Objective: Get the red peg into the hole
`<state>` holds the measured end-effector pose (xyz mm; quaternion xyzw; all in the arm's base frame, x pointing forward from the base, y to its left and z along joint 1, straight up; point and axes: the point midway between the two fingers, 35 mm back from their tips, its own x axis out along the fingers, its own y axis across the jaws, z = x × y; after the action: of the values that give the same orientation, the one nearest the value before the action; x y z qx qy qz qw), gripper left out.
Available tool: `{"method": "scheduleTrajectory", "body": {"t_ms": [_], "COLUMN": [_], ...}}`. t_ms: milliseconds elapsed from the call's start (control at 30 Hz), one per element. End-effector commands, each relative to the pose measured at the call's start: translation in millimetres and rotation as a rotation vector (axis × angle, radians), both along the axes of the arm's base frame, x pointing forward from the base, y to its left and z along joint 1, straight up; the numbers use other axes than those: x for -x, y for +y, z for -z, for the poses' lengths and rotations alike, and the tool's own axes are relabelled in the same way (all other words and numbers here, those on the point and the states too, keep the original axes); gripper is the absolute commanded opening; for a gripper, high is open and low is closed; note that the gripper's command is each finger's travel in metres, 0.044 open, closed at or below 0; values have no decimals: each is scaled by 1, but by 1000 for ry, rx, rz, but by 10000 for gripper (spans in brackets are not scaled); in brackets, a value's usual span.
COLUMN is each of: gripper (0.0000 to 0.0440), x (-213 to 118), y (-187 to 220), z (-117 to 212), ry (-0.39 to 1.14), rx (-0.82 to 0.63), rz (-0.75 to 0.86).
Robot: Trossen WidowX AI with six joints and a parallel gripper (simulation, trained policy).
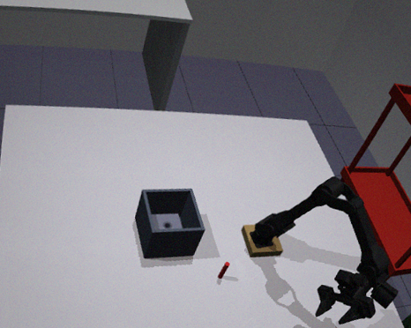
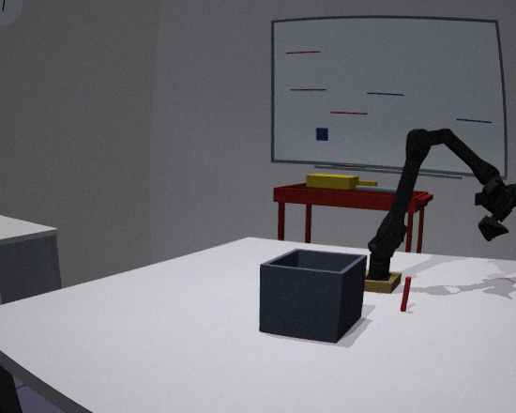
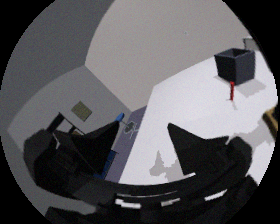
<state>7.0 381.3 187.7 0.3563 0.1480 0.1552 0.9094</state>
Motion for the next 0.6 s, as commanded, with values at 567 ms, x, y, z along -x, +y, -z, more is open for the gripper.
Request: {"method": "scheduleTrajectory", "body": {"t_ms": [567], "gripper": [433], "x": [-118], "y": [-60], "z": [35], "ry": [472], "rx": [212], "rz": [309]}}
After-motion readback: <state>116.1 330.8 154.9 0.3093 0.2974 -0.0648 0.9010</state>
